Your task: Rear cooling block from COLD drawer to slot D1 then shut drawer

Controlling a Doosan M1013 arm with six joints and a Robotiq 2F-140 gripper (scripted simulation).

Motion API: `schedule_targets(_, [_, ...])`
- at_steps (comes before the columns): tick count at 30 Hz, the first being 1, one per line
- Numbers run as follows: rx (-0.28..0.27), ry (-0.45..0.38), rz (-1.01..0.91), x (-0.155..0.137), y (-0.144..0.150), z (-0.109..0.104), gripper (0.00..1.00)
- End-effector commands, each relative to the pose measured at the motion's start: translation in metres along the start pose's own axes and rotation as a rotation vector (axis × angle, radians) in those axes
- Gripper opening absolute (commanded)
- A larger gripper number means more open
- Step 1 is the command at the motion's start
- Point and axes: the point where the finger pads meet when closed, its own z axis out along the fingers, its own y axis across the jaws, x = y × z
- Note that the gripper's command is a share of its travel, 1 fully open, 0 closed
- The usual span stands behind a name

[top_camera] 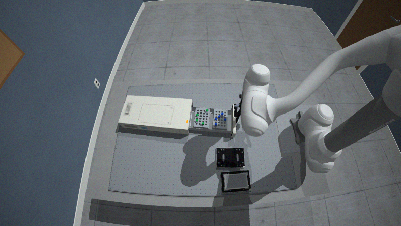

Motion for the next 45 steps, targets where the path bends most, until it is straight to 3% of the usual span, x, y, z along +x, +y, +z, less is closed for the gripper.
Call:
schedule_targets(1, [0.001, 0.0, 0.0, 0.0, 0.0, 0.0, 0.34])
schedule_targets(18, [0.001, 0.0, 0.0, 0.0, 0.0, 0.0, 0.34])
schedule_targets(45, [0.001, 0.0, 0.0, 0.0, -0.001, -0.031, 0.34])
